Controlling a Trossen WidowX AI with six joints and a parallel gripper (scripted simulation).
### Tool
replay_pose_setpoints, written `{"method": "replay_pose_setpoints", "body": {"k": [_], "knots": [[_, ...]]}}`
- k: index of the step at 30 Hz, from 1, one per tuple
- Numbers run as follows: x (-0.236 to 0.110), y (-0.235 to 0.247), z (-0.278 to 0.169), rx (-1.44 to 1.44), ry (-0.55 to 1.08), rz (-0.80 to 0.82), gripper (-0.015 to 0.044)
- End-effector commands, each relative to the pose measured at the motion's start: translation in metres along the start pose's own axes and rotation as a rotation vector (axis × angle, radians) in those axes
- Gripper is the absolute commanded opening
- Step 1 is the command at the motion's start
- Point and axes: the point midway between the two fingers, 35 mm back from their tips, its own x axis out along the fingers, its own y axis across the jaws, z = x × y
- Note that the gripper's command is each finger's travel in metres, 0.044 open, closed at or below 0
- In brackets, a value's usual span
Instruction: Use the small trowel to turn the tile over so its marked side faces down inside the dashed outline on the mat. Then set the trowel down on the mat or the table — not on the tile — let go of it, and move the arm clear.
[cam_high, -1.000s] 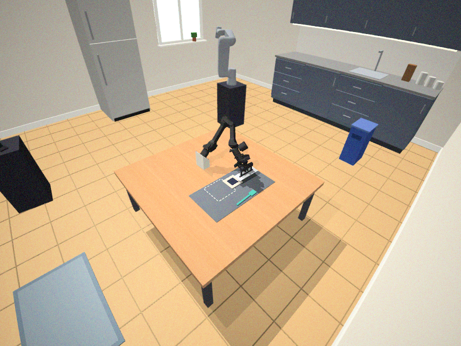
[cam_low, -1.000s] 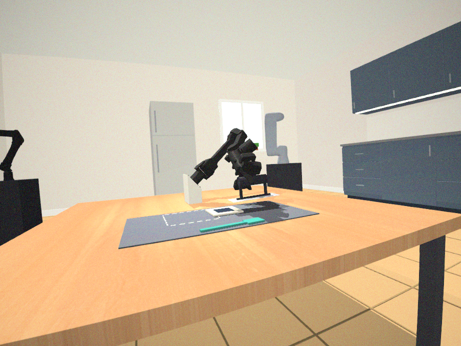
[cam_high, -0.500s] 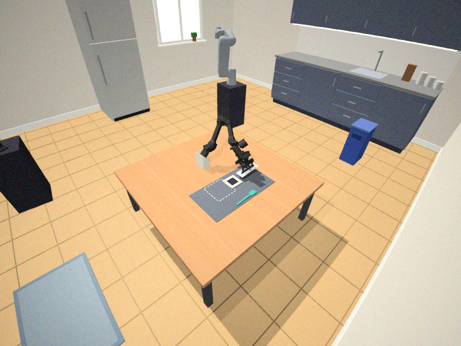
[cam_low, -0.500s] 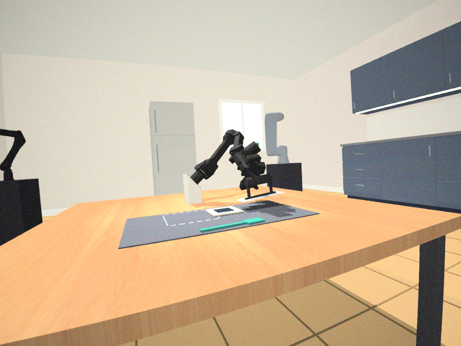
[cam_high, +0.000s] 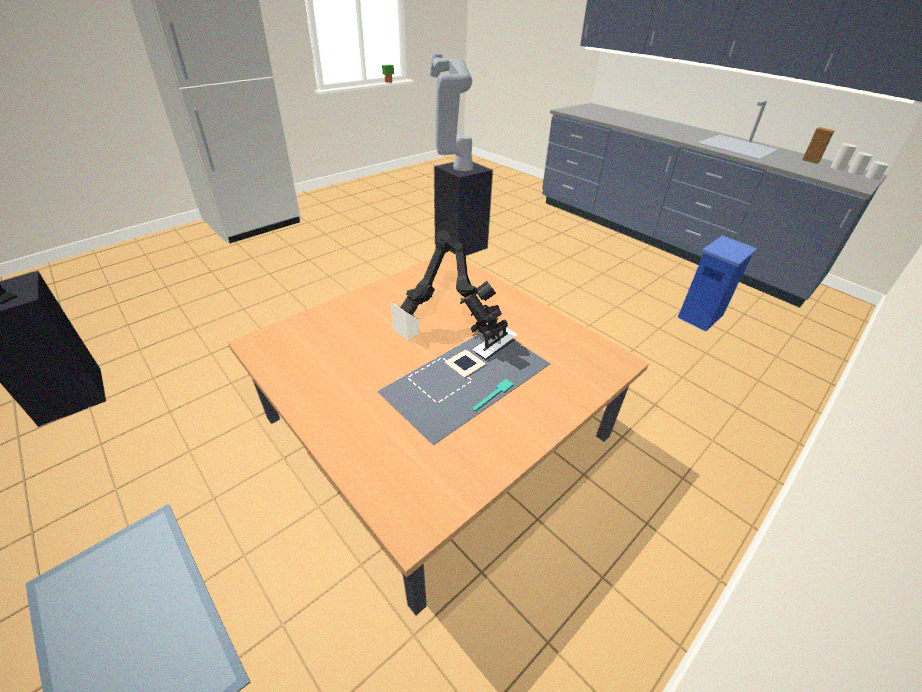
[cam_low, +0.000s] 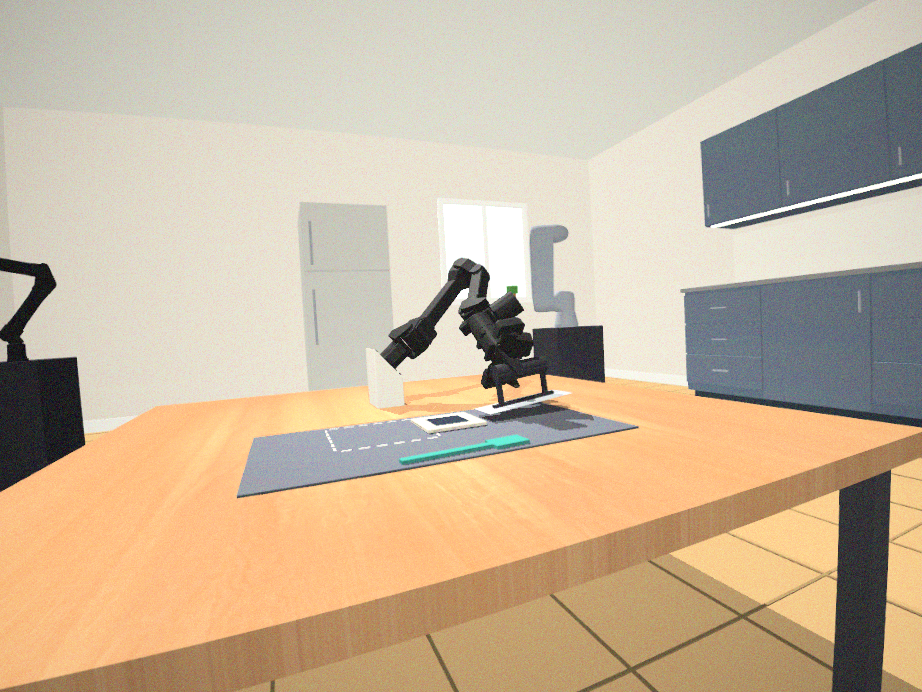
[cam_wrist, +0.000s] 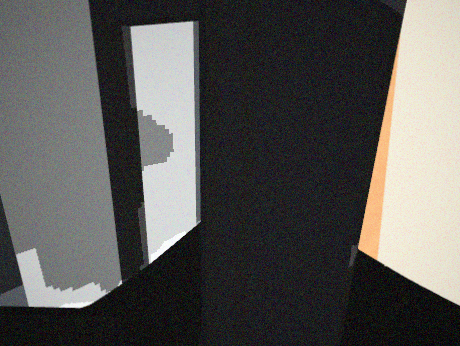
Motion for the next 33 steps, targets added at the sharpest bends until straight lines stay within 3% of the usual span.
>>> {"method": "replay_pose_setpoints", "body": {"k": [1, 33], "knots": [[0.005, 0.005, -0.005, 0.01, 0.011, -0.004, 0.0], [0.009, 0.009, -0.044, 0.01, 0.013, -0.003, 0.0]]}}
